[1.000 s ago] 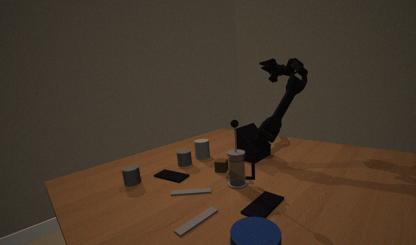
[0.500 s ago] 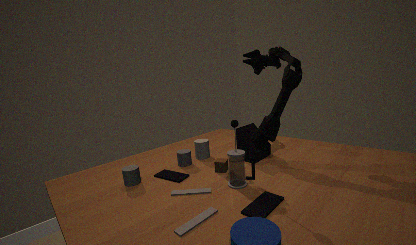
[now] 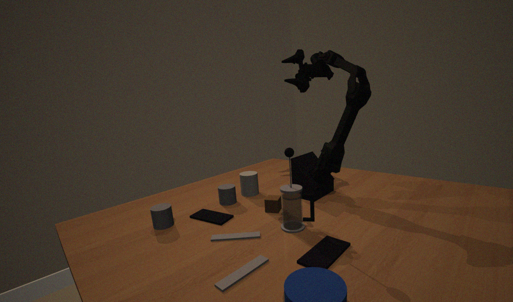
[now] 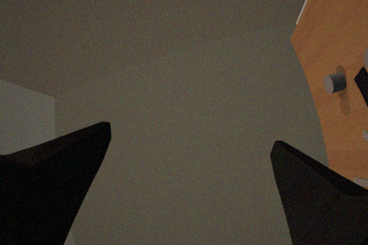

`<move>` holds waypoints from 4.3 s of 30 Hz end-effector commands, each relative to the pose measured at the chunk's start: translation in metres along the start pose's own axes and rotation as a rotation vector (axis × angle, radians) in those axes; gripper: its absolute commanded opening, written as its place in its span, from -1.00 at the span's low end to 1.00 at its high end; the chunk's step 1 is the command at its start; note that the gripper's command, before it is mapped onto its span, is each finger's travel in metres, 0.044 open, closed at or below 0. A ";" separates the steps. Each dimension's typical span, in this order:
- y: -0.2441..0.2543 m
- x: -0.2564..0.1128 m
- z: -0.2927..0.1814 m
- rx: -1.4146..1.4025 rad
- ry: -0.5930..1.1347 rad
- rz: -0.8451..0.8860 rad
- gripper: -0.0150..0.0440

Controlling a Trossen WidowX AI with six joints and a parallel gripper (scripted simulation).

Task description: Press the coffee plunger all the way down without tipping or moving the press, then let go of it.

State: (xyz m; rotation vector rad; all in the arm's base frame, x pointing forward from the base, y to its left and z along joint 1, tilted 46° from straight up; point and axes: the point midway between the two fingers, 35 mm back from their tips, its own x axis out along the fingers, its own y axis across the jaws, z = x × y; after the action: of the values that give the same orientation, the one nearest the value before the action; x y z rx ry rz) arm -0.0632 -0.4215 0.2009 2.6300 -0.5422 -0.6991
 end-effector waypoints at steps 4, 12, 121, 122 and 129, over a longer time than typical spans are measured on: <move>-0.052 0.056 -0.067 -0.467 0.174 -0.139 1.00; -0.100 0.087 -0.111 -0.802 0.346 -0.198 1.00; -0.389 0.113 -0.239 -1.971 1.258 0.087 -0.09; -0.389 0.113 -0.239 -1.971 1.258 0.087 -0.09; -0.393 0.114 -0.237 -1.973 1.259 0.083 -0.09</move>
State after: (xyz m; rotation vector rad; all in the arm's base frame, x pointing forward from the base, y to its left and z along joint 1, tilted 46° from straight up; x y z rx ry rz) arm 0.2593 -0.0790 0.1805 0.7048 0.3628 0.4631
